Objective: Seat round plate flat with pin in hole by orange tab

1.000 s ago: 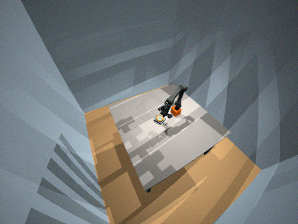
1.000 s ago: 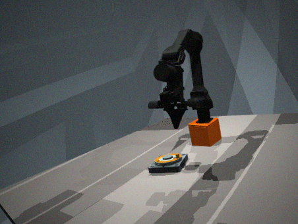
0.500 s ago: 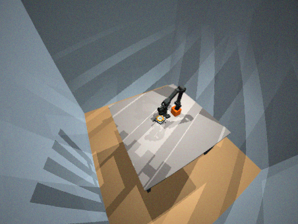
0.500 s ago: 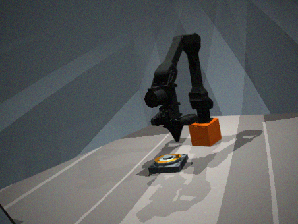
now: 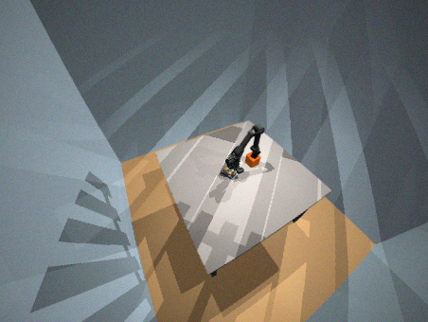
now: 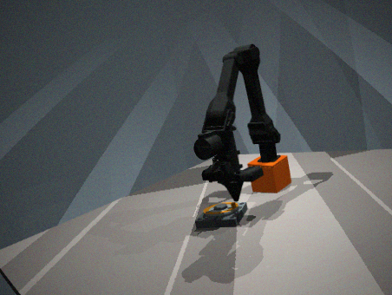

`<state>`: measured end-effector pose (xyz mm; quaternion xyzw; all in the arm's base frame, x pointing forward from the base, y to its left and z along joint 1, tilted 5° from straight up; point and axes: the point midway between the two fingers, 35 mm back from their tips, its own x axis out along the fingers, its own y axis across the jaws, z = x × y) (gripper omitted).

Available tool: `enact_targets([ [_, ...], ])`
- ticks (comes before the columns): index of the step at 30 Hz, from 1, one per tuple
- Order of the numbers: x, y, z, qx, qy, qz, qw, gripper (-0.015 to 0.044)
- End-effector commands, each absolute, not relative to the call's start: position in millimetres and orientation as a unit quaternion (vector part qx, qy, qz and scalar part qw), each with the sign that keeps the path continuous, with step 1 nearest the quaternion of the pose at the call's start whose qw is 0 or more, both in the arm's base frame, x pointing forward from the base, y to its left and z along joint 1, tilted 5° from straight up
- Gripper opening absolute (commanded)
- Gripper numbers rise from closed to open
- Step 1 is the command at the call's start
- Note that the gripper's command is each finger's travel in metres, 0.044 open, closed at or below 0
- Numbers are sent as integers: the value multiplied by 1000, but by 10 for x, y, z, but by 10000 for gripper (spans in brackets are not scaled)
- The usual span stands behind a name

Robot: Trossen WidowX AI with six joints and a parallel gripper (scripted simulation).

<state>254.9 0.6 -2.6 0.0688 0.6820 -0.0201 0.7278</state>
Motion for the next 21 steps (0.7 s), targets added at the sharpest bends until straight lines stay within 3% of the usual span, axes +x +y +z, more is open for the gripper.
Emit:
enact_targets([
  [1, 2548, 16, -82, 72, 683, -21, 727, 0],
  [21, 2778, 62, -74, 72, 682, -21, 727, 0],
])
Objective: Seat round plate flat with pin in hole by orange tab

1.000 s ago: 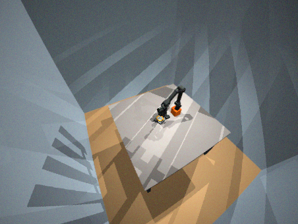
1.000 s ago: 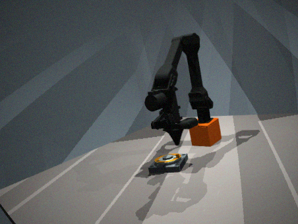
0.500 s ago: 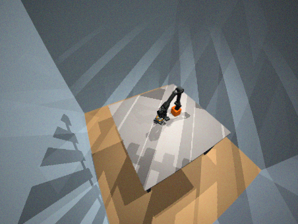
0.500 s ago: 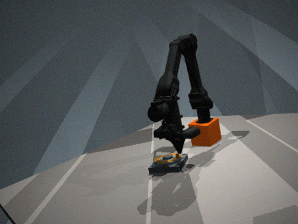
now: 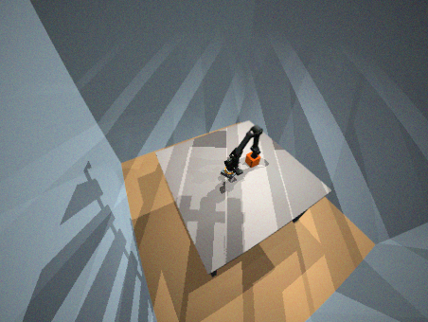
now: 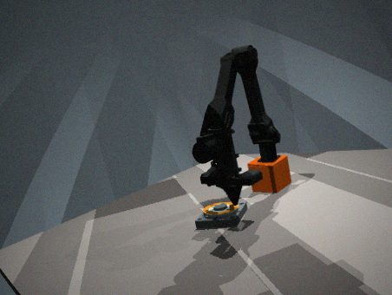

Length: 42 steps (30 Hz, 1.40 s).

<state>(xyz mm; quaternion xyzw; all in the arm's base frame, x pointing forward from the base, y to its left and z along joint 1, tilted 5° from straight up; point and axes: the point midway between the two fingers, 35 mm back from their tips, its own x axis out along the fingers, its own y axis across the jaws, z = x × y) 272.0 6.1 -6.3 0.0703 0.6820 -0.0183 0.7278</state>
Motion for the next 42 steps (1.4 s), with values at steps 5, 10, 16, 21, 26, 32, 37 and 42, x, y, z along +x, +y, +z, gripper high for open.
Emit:
enact_targets([
  [5, 2836, 55, -71, 72, 682, -21, 727, 0],
  [10, 2891, 42, -65, 72, 682, -21, 727, 0],
  [16, 2964, 15, -51, 72, 682, -21, 728, 0],
  [21, 3027, -20, -43, 72, 682, -21, 728, 0],
  [26, 3080, -61, -33, 72, 681, -21, 728, 0],
  [32, 3138, -115, -20, 72, 681, -21, 728, 0],
  [37, 3169, -156, -19, 72, 681, -21, 728, 0],
  [42, 3188, -189, -16, 72, 681, -21, 728, 0],
])
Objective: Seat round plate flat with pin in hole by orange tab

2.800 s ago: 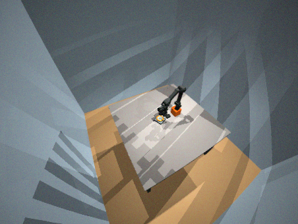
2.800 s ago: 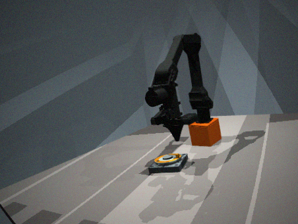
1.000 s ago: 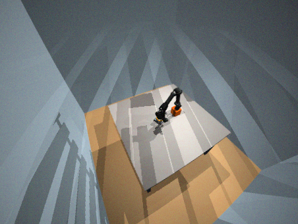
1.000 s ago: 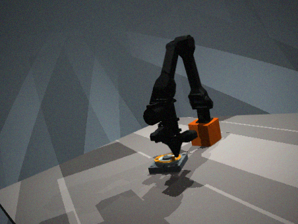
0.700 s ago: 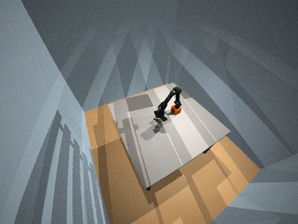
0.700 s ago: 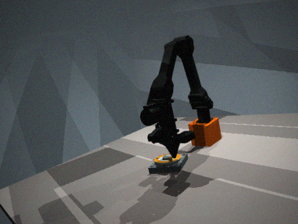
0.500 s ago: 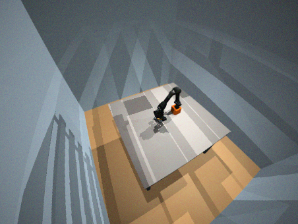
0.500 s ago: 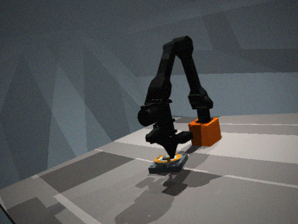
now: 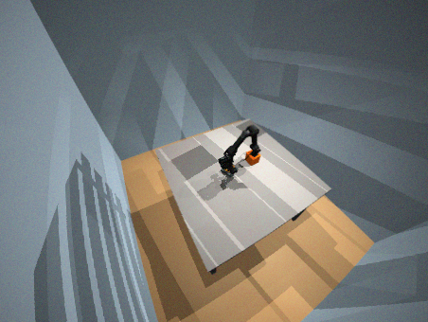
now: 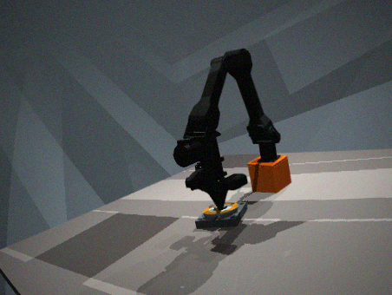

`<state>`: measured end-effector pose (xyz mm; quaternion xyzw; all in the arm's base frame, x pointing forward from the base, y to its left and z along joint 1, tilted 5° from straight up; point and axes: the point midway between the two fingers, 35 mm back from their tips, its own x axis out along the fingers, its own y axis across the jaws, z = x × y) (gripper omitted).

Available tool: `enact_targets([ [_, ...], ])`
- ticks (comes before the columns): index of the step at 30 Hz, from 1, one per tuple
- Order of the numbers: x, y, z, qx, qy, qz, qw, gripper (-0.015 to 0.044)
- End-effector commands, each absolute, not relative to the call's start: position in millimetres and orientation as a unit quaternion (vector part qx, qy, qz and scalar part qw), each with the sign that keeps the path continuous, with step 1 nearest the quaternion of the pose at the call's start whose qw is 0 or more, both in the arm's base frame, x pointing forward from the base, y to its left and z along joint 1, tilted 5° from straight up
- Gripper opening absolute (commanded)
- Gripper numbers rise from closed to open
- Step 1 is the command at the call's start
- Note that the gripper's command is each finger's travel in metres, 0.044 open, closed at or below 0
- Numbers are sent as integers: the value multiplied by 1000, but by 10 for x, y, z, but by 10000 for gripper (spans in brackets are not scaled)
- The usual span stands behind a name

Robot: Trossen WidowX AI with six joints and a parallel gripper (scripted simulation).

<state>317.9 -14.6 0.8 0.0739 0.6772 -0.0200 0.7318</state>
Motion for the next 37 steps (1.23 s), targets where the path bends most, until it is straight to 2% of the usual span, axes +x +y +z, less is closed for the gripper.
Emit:
enact_targets([
  [1, 3192, -196, -16, 72, 681, -21, 728, 0],
  [10, 3227, -241, -27, 72, 681, -21, 728, 0],
  [20, 3153, -254, 427, 71, 681, -21, 728, 0],
  [37, 3169, -247, 357, 75, 681, -22, 728, 0],
])
